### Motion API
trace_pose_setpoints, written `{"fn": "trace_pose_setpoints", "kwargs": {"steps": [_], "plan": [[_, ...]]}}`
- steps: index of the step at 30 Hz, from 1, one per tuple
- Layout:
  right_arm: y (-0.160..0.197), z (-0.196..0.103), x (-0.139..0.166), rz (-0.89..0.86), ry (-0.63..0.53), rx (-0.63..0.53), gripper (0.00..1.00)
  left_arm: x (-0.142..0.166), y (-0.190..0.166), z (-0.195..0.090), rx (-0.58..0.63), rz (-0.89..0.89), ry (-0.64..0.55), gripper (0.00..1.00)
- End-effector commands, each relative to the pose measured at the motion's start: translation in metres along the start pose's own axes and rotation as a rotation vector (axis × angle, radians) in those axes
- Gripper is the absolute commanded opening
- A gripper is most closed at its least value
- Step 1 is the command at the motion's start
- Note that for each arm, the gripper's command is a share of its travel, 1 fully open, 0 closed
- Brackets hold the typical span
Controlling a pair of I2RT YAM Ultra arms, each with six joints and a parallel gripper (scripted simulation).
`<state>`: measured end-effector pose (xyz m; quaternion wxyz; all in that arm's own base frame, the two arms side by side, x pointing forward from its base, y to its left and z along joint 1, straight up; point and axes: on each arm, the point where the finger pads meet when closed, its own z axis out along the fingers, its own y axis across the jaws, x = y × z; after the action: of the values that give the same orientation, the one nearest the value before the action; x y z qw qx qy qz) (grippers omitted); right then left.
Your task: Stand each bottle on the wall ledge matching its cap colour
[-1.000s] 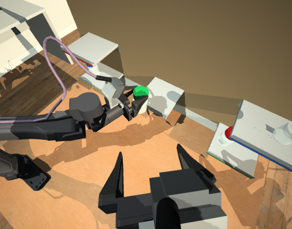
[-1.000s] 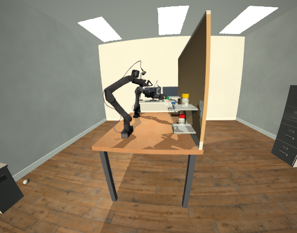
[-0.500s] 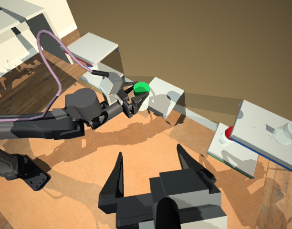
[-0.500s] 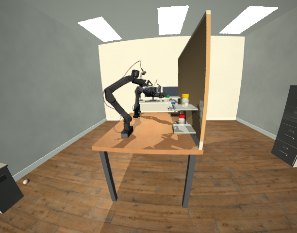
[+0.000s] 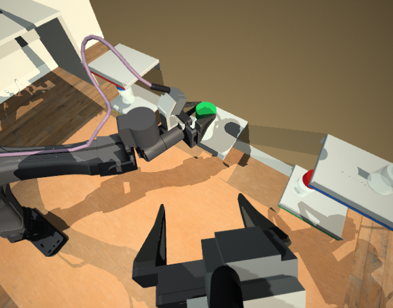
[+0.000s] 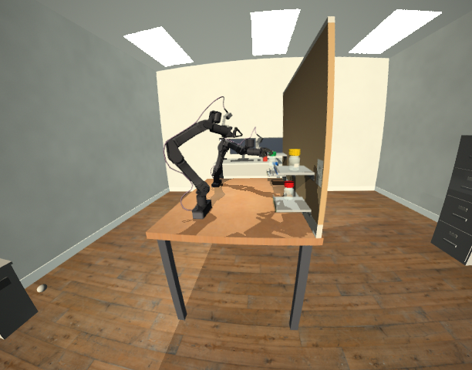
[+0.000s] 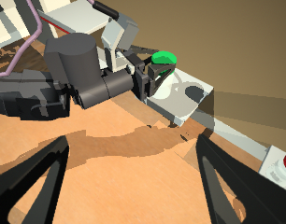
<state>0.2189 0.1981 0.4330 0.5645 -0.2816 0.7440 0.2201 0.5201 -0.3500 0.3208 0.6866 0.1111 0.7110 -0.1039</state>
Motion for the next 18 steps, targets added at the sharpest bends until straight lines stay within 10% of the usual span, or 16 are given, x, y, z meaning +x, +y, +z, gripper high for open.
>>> {"fn": "trace_pose_setpoints", "kwargs": {"steps": [1,18], "plan": [[0.001,-0.004,-0.011,0.001,-0.025,-0.001,1.0,-0.036,0.004,0.012,0.008,-0.03,-0.071,0.5],[0.001,-0.004,-0.011,0.001,-0.025,-0.001,1.0,-0.047,0.006,0.022,0.001,-0.045,-0.106,0.5]]}}
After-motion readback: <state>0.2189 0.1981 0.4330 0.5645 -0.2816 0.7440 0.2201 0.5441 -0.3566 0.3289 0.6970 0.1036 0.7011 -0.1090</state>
